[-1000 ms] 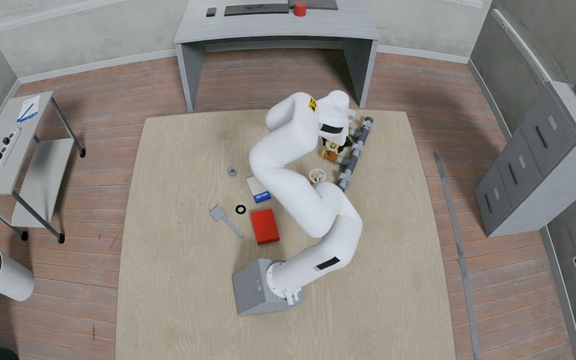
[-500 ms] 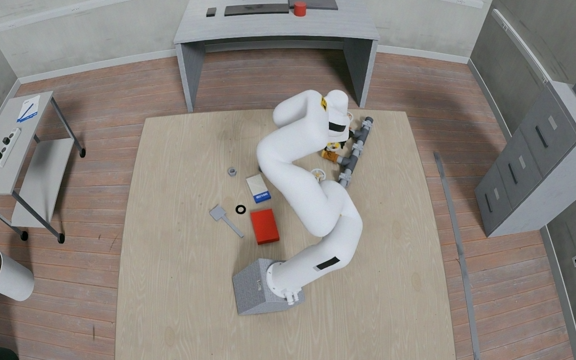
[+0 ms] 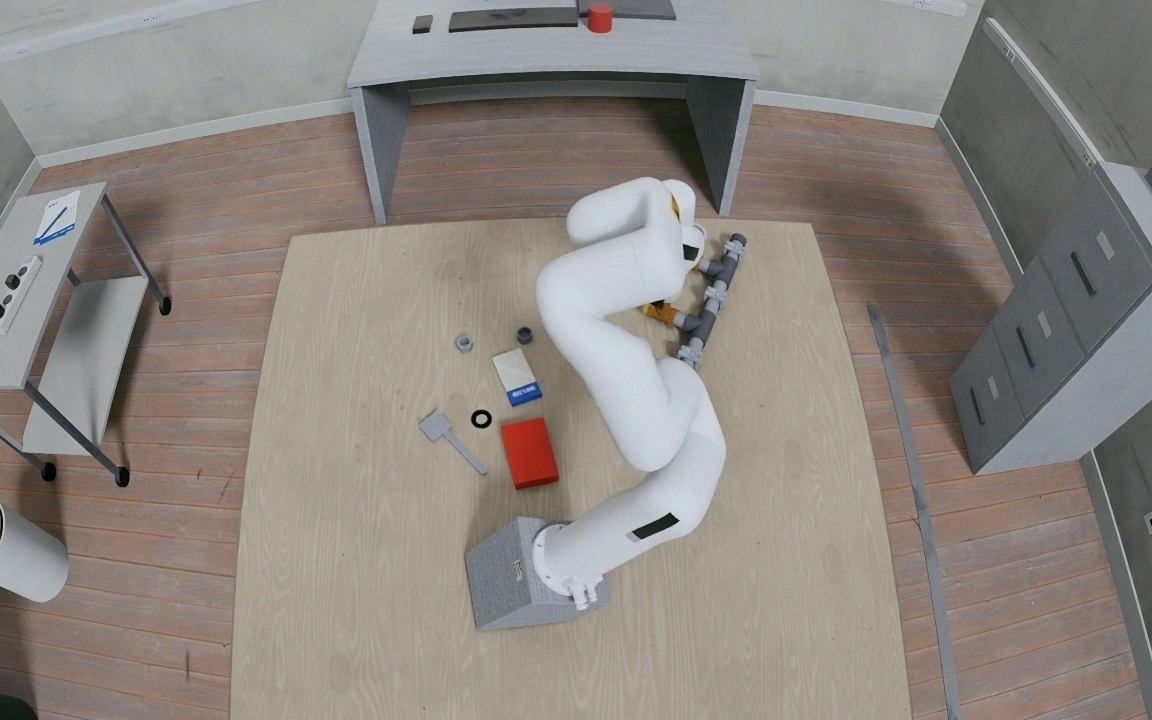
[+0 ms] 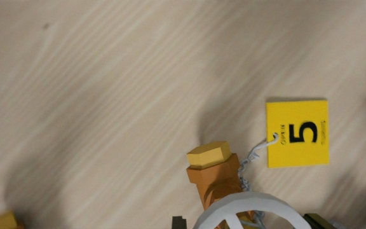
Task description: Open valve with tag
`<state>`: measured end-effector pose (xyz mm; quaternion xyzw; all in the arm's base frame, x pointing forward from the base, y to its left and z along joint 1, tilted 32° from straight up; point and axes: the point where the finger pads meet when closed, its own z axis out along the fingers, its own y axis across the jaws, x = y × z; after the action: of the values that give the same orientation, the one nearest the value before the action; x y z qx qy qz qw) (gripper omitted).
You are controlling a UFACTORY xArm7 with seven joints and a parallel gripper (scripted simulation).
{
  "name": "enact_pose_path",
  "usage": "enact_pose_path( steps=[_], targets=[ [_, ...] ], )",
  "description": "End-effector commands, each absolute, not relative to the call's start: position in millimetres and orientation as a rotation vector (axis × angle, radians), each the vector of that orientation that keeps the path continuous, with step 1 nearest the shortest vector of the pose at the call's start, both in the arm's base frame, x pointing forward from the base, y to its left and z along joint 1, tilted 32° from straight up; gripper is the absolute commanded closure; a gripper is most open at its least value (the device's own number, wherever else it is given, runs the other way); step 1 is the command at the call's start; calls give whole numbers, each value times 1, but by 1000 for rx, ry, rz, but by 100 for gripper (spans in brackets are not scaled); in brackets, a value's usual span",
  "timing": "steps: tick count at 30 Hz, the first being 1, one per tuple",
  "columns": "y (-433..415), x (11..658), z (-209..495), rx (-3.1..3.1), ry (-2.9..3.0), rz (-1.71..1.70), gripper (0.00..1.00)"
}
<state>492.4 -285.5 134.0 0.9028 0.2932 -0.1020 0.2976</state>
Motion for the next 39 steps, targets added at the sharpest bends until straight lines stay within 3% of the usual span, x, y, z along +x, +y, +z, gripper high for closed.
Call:
enact_pose_path(
  steps=[1, 8, 21, 22, 39],
  targets=[
    [-284, 495, 136, 2290, 1130, -342, 100],
    [-284, 495, 136, 2104, 1517, -447, 100],
    [-284, 495, 136, 2063, 1584, -469, 100],
    [-284, 495, 136, 2063, 1584, -469, 0],
    [-284, 495, 136, 2063, 1584, -469, 0]
  ],
)
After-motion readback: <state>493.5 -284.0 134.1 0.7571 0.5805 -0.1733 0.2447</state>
